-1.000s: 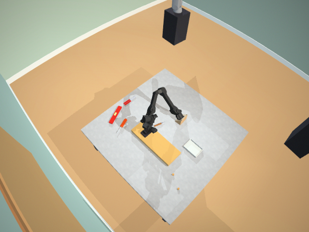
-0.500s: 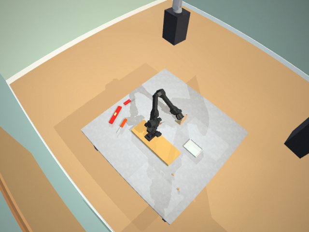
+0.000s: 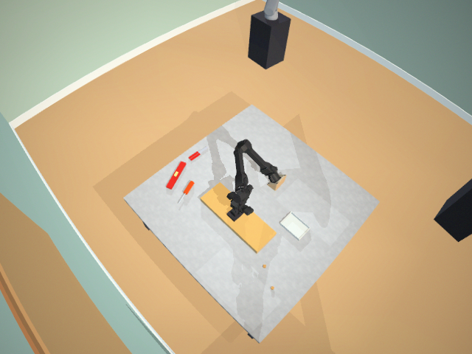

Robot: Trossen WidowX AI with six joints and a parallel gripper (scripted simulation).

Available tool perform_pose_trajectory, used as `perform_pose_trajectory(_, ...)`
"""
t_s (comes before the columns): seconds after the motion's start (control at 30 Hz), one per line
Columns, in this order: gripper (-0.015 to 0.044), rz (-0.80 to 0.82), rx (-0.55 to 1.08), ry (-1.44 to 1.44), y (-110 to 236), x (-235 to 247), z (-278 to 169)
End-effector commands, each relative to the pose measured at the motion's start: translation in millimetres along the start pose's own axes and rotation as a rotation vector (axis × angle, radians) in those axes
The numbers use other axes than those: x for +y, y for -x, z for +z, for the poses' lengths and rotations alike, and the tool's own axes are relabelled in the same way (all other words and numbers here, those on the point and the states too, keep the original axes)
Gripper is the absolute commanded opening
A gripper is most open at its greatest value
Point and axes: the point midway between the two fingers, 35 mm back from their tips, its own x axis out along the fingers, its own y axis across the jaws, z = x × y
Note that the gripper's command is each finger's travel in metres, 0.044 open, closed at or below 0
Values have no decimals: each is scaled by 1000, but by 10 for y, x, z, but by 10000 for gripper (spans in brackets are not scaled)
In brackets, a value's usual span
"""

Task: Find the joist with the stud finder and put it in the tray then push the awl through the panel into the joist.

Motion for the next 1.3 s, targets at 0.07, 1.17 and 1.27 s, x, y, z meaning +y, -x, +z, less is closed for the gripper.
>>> perform_pose_trajectory(0.07, 0, 2, 1, 3, -5, 264, -1)
perform_pose_trajectory(1.17, 0, 7, -1, -2, 12, 1517, 0)
perform_pose_trajectory(1.27, 0, 8, -1, -2, 14, 1630, 1)
